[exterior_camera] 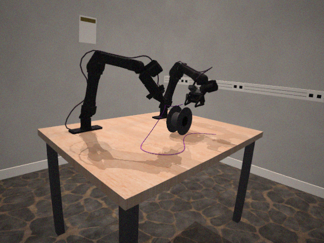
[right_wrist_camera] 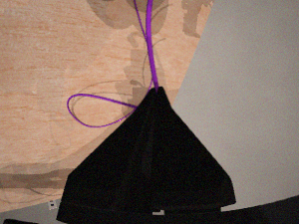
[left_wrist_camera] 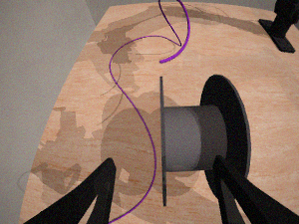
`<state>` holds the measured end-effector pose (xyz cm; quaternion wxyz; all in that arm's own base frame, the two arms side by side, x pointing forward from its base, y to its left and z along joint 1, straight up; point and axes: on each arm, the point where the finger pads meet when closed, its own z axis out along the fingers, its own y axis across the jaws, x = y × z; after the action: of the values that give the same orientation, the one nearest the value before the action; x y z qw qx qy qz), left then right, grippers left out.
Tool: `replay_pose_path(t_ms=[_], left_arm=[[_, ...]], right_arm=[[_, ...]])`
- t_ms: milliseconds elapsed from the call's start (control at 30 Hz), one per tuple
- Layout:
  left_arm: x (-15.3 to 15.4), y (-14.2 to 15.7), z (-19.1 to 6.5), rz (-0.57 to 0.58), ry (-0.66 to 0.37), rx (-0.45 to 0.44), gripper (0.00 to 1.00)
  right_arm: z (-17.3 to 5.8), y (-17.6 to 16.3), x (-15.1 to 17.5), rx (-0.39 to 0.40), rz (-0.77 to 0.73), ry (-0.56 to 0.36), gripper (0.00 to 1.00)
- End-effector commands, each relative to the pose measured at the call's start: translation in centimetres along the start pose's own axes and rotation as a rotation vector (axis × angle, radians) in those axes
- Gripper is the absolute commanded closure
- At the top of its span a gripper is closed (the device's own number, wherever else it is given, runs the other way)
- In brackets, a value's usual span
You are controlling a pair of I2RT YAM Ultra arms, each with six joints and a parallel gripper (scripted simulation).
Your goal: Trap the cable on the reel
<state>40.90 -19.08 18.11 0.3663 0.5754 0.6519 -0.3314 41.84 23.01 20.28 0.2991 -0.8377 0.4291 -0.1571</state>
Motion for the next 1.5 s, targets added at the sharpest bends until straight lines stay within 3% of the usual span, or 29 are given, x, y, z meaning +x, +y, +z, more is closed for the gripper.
replay_pose_path(t_ms=[0,233,300,433,567,633,767,933,1033,1200,1367,1467], left_arm=[[-1.4,-0.1,-0.6,0.015,-0.024,-0.002,0.25],[-1.5,-0.1,-0.6,0.016,-0.024,-0.003,0.25],[-1.5,-0.1,-0.6,0.017,-0.024,-0.003,0.25],[-1.6,-0.2,-0.6,0.018,-0.025,-0.003,0.25],[-1.7,-0.2,-0.7,0.019,-0.025,-0.004,0.25],[-1.7,-0.2,-0.7,0.020,-0.025,-0.004,0.25],[-1.7,-0.2,-0.7,0.020,-0.025,-0.004,0.25],[-1.8,-0.3,-0.7,0.022,-0.026,-0.005,0.25],[-1.9,-0.3,-0.7,0.023,-0.026,-0.005,0.25],[-2.0,-0.4,-0.8,0.025,-0.026,-0.005,0.25],[-2.0,-0.4,-0.8,0.027,-0.027,-0.006,0.25],[-2.1,-0.4,-0.8,0.027,-0.027,-0.006,0.25]], right_arm=[[0.3,-0.8,-1.5,-0.002,0.004,-0.005,1.00],[-0.6,-1.4,-0.8,0.021,0.019,0.012,1.00],[0.9,-0.9,-2.1,-0.009,0.005,-0.004,1.00],[1.0,-1.6,-3.4,0.000,0.004,-0.005,1.00],[-0.2,-2.5,-2.8,0.028,0.012,0.006,1.00],[1.2,-1.9,-3.6,-0.006,0.005,-0.003,1.00],[1.3,-2.2,-4.3,-0.001,0.004,-0.003,1.00],[0.1,-3.3,-4.2,0.035,0.012,0.002,1.00],[1.9,-2.4,-5.4,-0.006,0.001,-0.008,1.00],[2.0,-3.2,-6.6,0.004,0.003,-0.004,1.00],[1.1,-3.7,-5.3,0.024,0.022,0.012,1.00],[2.4,-3.5,-7.3,-0.001,0.001,-0.009,1.00]])
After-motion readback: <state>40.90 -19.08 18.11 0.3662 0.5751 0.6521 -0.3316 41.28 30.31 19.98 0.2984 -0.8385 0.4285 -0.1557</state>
